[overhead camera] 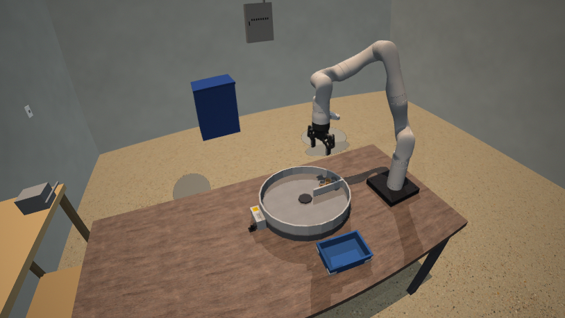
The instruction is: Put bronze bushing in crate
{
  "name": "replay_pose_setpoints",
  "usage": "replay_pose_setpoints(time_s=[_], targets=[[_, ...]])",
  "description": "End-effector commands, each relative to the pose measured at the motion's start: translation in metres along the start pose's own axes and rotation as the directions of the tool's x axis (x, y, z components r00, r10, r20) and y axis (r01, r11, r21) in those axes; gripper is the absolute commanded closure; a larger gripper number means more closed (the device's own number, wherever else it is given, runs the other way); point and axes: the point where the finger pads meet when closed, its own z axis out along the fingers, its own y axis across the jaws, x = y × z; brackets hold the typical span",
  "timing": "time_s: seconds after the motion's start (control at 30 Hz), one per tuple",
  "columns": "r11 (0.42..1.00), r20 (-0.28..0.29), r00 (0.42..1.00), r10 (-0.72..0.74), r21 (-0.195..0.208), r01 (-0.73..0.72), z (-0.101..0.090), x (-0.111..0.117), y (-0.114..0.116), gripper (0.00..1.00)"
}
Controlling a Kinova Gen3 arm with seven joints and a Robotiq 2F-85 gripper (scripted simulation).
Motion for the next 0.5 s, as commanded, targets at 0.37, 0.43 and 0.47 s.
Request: replay_pose_setpoints(time_s=[0.37,0.43,0.47], targets=[[1.0,-0.001,1.0,-0.001,0.0,0.001,0.029,-0.006,0.009,0.0],[1.0,-0.001,1.0,-0.001,0.0,0.001,0.029,-0.006,0.009,0.0],[1.0,-0.001,1.0,-0.001,0.0,0.001,0.029,-0.006,0.009,0.0]])
